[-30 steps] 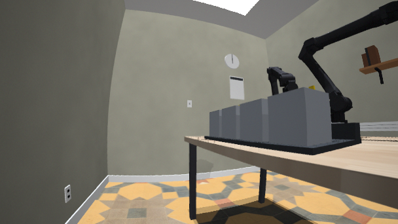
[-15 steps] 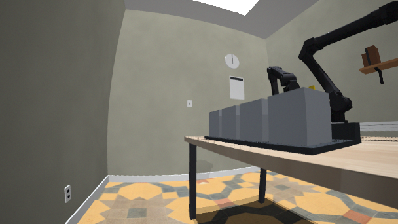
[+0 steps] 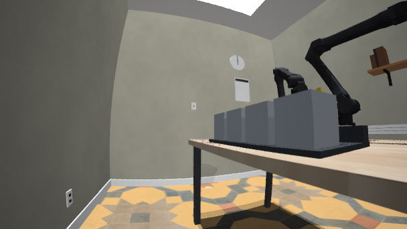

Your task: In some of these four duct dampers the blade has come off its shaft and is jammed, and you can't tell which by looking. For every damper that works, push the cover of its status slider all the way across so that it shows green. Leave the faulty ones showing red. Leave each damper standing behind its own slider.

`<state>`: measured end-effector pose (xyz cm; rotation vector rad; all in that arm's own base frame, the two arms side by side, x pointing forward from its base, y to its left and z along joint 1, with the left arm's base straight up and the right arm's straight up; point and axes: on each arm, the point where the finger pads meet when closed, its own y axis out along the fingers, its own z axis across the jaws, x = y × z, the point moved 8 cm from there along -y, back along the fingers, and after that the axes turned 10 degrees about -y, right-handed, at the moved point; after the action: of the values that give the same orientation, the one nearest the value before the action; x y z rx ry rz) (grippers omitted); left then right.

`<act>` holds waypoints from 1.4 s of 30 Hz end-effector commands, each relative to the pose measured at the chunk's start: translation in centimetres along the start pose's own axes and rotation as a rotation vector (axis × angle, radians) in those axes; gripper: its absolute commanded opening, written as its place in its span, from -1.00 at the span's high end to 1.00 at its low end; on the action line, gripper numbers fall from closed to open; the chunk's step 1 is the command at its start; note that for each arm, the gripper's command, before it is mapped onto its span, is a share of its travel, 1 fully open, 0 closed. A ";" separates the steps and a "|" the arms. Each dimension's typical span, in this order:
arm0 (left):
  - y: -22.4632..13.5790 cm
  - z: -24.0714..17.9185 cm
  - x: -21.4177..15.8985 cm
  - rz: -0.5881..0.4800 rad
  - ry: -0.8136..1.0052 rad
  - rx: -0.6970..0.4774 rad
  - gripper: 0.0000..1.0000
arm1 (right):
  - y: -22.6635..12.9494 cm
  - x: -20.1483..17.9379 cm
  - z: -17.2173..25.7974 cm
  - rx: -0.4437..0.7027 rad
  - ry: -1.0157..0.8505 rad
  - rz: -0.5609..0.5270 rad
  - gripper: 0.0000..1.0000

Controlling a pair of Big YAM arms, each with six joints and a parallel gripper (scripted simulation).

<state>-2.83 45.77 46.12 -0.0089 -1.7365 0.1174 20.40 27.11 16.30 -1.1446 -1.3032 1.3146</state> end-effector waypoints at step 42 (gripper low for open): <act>0.3 -1.1 3.8 -0.081 -0.009 -0.021 -1.00 | -1.3 3.1 -1.3 -0.037 -0.009 -0.042 1.00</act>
<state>-2.83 45.77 46.12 -0.0089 -1.7365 0.1174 20.43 28.07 16.30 -1.1453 -1.3027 1.3134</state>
